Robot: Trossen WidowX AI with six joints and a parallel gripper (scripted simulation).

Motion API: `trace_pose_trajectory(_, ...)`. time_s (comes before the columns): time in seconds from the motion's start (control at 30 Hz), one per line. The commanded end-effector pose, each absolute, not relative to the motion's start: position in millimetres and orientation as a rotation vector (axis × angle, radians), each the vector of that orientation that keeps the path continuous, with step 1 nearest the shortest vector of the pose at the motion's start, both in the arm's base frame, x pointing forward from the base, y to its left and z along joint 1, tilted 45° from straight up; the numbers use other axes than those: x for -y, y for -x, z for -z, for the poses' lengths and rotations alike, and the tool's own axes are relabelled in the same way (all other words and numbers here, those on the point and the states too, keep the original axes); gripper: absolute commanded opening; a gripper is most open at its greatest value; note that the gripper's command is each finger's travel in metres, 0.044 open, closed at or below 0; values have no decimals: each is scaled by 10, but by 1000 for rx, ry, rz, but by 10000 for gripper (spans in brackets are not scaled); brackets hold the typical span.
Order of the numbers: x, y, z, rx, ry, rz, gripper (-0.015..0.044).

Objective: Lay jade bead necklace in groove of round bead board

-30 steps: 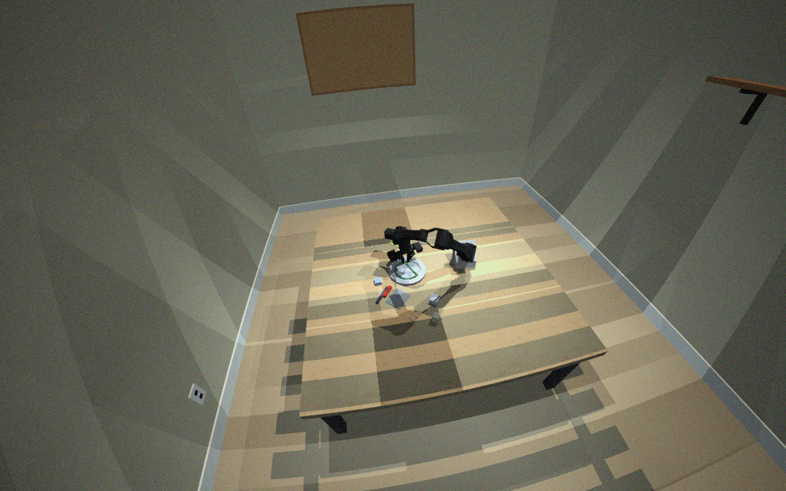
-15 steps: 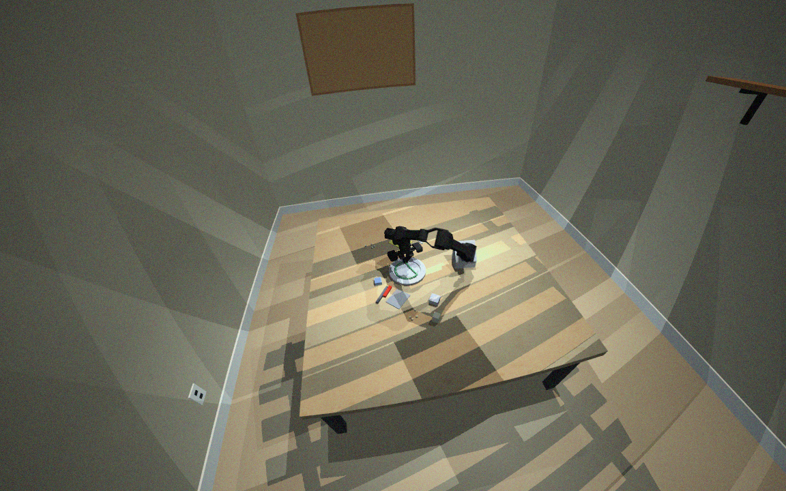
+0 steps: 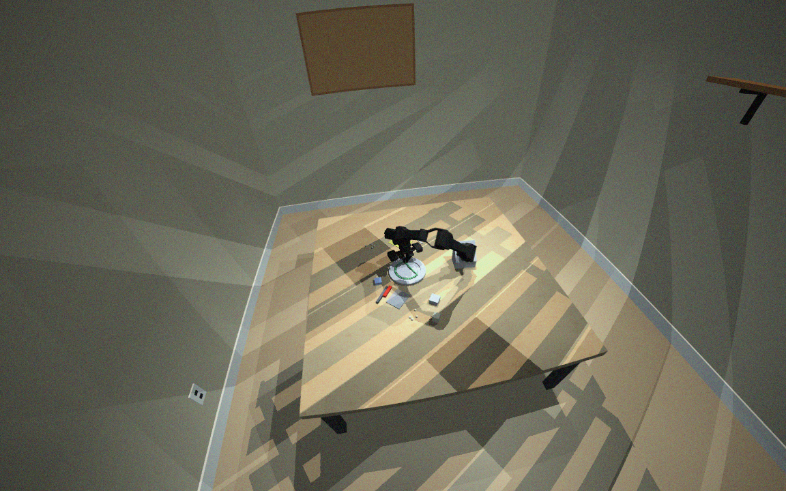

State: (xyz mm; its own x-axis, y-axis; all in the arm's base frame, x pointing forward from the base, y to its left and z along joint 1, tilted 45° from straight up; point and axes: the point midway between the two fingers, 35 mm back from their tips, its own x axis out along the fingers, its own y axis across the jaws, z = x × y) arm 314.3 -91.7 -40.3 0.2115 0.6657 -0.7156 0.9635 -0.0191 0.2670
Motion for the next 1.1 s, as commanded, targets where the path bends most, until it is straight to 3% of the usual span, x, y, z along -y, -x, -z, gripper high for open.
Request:
trace_pose_trajectory(0.0, 931, -3136, 389, -1528, -1760, 517, 0)
trace_pose_trajectory(1.07, 968, -3030, 515, -1532, -1765, 519, 0)
